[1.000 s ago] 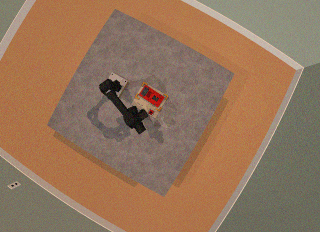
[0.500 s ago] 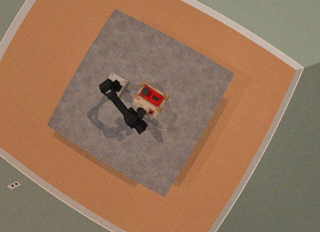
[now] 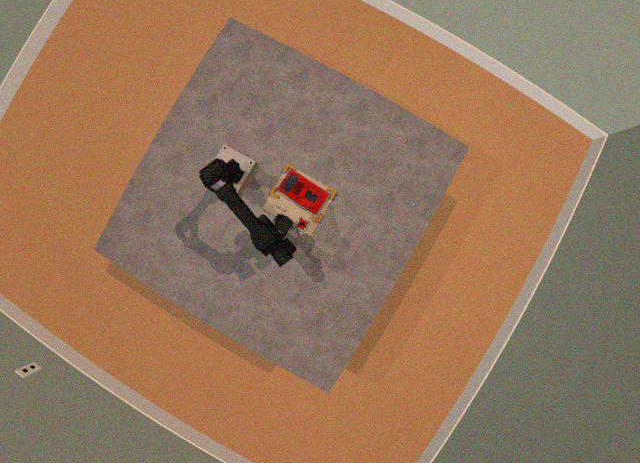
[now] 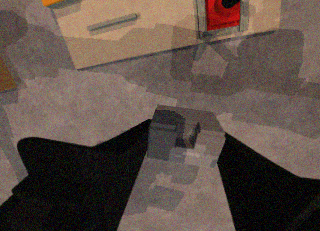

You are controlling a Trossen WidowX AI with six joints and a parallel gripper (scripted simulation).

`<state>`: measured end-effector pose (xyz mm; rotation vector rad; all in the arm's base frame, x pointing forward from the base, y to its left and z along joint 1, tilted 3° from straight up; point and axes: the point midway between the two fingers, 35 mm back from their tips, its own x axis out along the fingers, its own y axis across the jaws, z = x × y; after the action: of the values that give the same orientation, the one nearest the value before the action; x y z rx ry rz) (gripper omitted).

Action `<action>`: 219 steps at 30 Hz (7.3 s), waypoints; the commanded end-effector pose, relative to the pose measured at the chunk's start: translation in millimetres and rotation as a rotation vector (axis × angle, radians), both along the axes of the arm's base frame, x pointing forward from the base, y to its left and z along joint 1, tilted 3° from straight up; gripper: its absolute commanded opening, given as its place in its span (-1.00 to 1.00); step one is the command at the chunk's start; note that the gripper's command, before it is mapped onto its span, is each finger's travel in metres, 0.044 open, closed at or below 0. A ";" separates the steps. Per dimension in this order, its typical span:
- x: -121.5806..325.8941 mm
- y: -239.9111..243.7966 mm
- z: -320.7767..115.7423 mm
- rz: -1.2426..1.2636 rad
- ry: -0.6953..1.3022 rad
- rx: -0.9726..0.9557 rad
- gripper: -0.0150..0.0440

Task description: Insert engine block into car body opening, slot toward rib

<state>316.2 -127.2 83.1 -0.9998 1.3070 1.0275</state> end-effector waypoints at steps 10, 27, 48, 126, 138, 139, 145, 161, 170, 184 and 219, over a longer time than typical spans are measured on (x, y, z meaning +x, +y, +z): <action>-0.4 1.3 -24.4 0.006 0.000 0.003 -0.49; -0.5 2.1 -55.6 0.006 0.000 0.003 -0.49; -0.6 3.0 -86.9 0.006 0.000 0.004 -0.49; 2.8 -1.2 -38.5 0.005 0.000 0.003 1.00; 3.1 -0.8 -58.2 0.005 0.000 0.003 1.00; 3.1 -0.8 -59.8 0.005 0.000 0.003 1.00; 2.7 -0.4 -69.6 0.005 0.000 0.003 1.00; 2.4 -0.2 -73.5 0.005 0.000 0.003 0.13; 4.6 -1.3 -63.2 0.005 -0.001 0.003 -0.47; 9.2 -4.3 -20.3 0.005 -0.001 0.003 -0.49; 2.6 -13.4 34.6 0.005 0.000 0.002 -0.49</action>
<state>319.1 -139.1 122.2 -0.9990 1.3077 1.0274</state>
